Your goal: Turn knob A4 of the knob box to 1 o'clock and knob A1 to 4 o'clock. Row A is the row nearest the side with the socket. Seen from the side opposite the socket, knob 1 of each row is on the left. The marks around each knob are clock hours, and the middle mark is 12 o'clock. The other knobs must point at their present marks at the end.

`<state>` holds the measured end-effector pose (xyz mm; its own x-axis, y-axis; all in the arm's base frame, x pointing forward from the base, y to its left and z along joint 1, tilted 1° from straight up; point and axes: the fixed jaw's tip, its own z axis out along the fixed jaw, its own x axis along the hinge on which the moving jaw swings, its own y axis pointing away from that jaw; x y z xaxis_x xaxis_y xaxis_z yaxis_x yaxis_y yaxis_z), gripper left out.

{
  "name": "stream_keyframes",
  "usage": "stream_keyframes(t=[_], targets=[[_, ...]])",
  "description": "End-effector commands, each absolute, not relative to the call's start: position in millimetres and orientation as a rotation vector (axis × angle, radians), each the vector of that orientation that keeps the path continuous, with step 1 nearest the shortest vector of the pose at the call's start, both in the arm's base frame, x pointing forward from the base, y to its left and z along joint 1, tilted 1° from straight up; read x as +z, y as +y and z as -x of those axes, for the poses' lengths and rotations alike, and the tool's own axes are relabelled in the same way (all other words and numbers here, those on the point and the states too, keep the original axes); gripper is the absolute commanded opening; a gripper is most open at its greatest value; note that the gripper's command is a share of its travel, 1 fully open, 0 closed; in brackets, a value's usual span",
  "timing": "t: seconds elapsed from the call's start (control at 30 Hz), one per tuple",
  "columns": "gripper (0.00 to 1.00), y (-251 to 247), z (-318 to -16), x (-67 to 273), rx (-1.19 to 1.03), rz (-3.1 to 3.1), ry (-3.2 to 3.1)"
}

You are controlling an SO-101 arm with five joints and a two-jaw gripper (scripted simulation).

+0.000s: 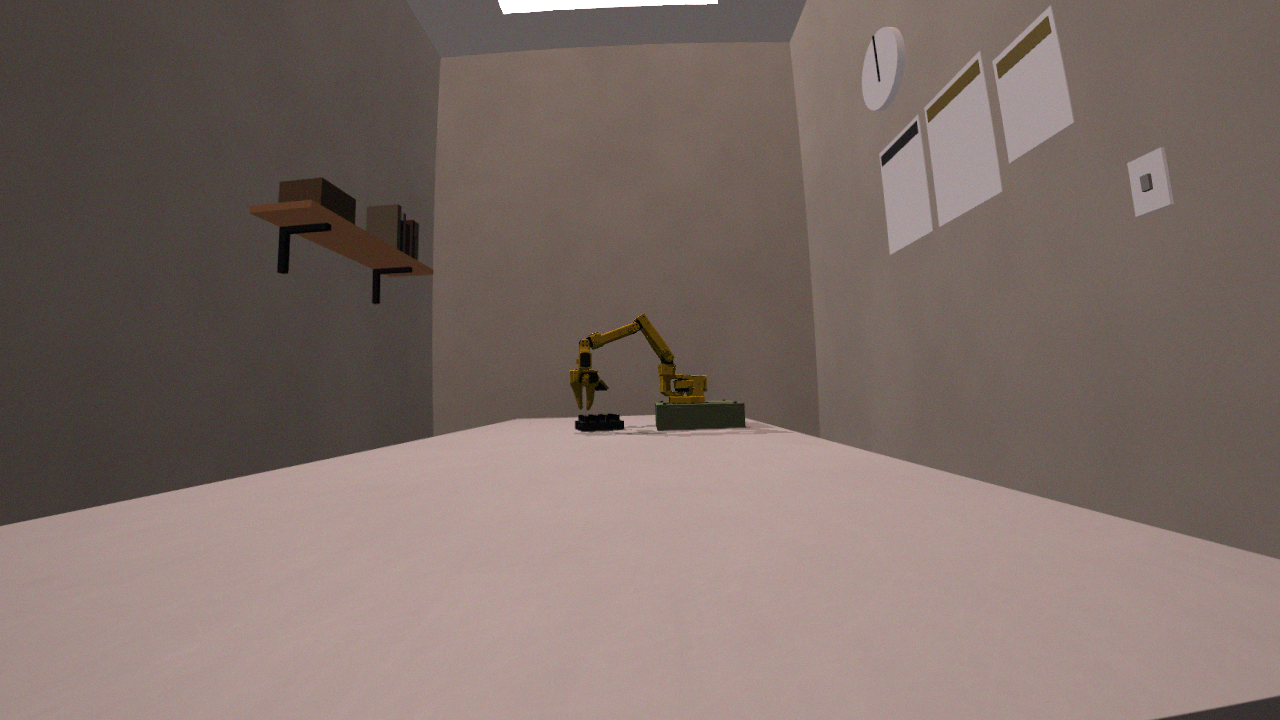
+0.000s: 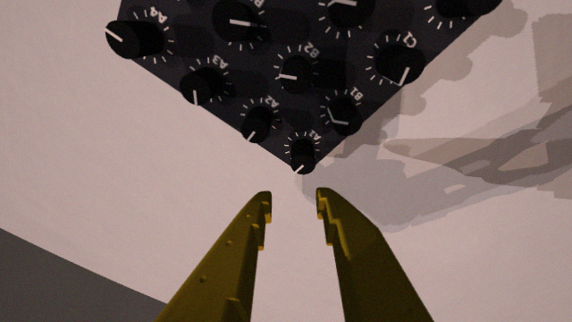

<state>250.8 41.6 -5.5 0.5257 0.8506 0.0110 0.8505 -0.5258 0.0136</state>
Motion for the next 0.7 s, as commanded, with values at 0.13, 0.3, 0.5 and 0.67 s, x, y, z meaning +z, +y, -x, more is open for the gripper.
stream_keyframes(t=[0.13,0.3,0.5,0.67], targets=[[0.1,42.7,-245.8,-11.6,-0.015,-2.735,1.551],[0.1,42.7,-245.5,-12.0,-0.015,-2.735,1.551],[0.1,43.4,-242.4,-15.8,-0.015,-2.735,1.551],[0.1,43.7,-241.1,-17.4,-0.015,-2.735,1.551]])
